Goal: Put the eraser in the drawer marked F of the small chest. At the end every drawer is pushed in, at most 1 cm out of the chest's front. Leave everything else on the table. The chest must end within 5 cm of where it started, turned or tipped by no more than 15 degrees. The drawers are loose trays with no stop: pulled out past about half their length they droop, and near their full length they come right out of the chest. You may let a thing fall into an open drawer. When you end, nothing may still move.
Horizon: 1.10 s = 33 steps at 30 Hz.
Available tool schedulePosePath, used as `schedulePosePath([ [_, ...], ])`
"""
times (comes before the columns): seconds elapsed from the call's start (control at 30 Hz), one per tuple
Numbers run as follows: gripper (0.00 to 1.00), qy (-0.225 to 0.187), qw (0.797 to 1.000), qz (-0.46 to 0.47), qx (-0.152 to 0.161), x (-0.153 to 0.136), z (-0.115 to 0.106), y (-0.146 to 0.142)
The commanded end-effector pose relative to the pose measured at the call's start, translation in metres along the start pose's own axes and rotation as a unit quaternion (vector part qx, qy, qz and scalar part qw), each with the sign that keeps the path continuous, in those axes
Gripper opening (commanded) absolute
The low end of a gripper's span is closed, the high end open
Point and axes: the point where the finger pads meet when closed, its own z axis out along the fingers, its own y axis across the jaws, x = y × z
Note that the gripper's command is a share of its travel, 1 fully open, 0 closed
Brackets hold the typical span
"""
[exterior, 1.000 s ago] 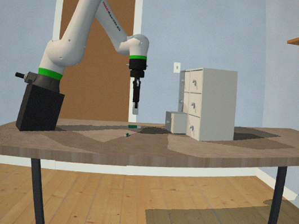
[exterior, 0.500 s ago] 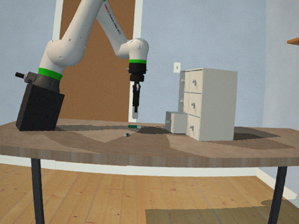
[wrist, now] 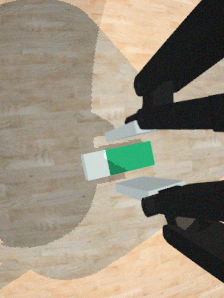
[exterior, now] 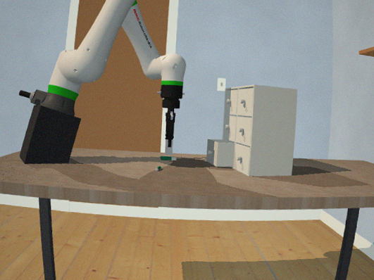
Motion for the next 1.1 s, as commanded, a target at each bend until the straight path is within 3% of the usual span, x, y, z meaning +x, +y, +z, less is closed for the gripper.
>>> schedulePosePath([
  [0.0, 0.23, 0.000, 1.000, 0.000, 0.000, 0.0002, 0.0018, 0.0000],
  [1.07, 0.23, 0.000, 1.000, 0.000, 0.000, 0.0002, 0.0081, 0.0000],
])
